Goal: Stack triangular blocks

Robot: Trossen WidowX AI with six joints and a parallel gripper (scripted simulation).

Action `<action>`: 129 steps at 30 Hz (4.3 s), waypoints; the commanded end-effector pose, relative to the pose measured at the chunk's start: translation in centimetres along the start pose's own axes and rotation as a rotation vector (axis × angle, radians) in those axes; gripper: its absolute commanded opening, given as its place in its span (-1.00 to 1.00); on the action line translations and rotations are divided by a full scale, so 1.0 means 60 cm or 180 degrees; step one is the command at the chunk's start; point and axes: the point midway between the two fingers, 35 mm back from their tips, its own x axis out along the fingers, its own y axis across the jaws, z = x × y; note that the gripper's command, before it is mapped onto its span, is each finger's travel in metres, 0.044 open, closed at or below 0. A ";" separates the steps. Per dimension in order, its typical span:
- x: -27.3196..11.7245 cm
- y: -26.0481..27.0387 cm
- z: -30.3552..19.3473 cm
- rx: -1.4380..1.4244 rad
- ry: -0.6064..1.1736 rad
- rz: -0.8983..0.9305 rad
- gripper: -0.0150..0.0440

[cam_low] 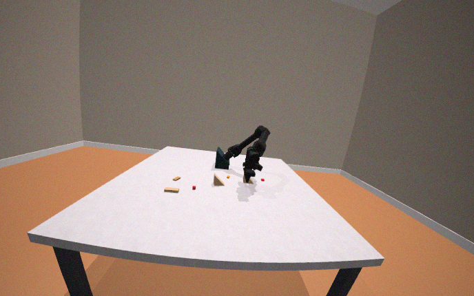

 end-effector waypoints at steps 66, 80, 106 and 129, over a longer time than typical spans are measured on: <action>0.044 0.001 0.002 -0.1486 -0.0018 -0.0003 1.00; -0.056 0.000 0.001 -0.1482 -0.0008 0.0000 1.00; -0.087 -0.023 -0.057 0.5638 -0.0189 0.0925 1.00; -0.104 -0.035 -0.076 0.8088 0.0084 0.1498 1.00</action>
